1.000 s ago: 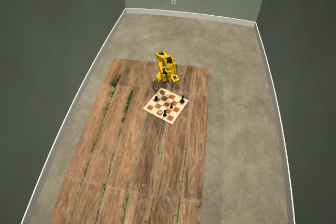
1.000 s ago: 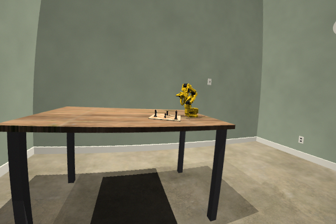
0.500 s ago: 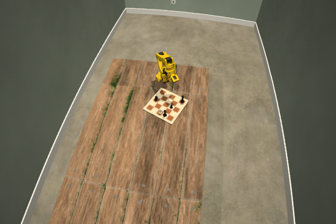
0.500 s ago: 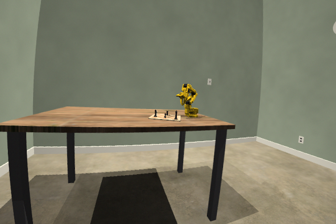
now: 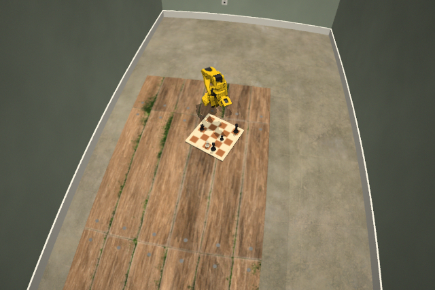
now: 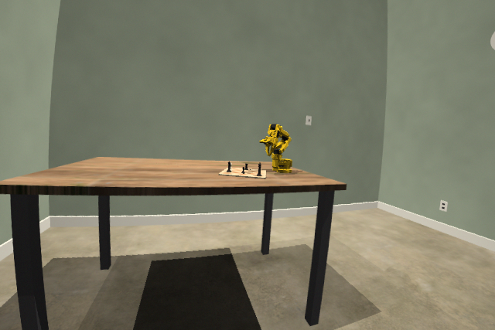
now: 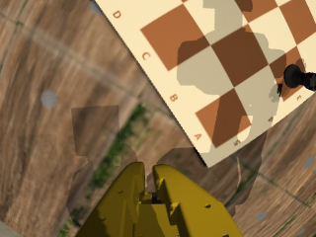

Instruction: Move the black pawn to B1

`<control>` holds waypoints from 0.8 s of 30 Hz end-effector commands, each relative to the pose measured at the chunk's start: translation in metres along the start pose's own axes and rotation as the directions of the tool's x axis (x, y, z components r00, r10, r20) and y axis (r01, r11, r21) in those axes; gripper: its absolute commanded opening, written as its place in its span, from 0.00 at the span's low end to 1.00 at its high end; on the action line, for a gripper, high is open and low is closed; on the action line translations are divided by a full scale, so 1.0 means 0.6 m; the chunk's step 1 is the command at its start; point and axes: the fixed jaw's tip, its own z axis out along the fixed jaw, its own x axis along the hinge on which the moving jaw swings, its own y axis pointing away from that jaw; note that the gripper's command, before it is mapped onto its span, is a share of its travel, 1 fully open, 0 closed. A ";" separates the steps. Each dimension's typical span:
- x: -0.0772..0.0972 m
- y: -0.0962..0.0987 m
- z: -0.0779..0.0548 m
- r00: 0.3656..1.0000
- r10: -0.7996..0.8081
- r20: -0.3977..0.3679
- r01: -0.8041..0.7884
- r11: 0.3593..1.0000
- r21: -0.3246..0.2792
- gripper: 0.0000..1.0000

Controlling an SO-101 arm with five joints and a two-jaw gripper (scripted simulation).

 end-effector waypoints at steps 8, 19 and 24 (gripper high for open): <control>0.012 0.002 0.038 1.000 -0.016 -0.002 0.016 1.000 -0.003 0.00; 0.025 0.003 0.088 1.000 -0.016 -0.002 0.016 1.000 -0.003 0.00; 0.030 0.003 0.106 1.000 -0.016 -0.002 0.016 1.000 -0.003 0.00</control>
